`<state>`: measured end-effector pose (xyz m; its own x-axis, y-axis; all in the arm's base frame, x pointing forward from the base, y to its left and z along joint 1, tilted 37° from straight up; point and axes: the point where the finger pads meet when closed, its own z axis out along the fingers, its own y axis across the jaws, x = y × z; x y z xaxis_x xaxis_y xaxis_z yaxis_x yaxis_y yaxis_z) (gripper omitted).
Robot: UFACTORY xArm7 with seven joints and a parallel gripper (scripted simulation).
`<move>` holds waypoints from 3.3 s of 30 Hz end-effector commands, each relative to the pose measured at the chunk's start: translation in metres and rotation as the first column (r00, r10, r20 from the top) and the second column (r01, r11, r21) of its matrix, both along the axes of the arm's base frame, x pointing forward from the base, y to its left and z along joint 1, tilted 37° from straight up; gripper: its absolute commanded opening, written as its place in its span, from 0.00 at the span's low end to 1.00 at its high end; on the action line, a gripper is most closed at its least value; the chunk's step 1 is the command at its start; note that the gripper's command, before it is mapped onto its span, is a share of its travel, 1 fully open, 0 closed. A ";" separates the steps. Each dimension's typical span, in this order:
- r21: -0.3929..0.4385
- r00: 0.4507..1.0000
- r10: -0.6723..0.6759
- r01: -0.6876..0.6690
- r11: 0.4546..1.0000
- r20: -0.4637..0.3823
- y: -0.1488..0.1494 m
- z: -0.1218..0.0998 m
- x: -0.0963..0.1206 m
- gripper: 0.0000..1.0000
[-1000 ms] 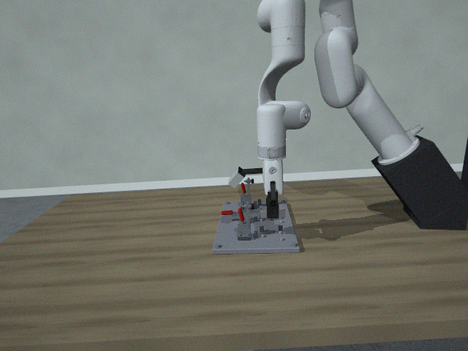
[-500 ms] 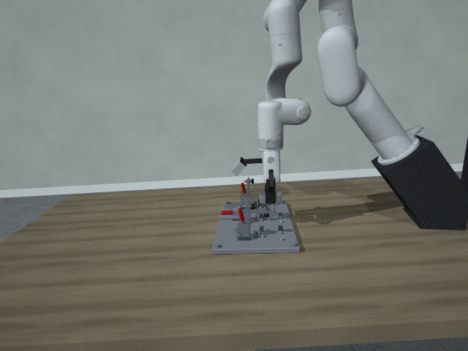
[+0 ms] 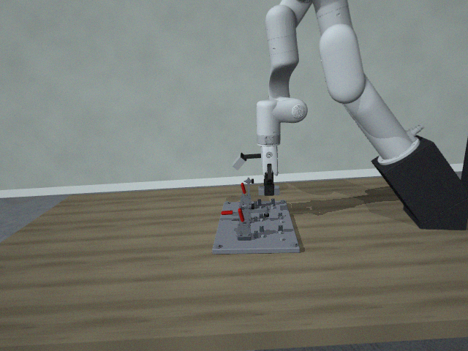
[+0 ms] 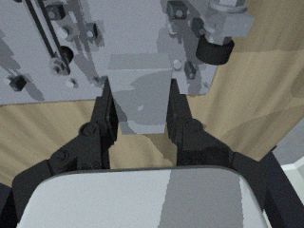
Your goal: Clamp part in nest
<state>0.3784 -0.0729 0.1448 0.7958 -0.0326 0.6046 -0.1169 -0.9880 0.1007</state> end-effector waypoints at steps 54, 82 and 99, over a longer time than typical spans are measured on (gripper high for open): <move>0.025 1.000 0.017 -0.017 1.000 -0.014 -0.031 0.003 0.000 0.00; 0.025 1.000 0.017 -0.017 1.000 -0.014 -0.036 -0.021 0.021 0.00; 0.025 1.000 0.017 -0.017 1.000 -0.014 -0.038 -0.034 0.034 0.00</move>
<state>0.4094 -0.1107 0.1121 0.8076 -0.0343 0.5887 -0.0946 -0.9929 0.0718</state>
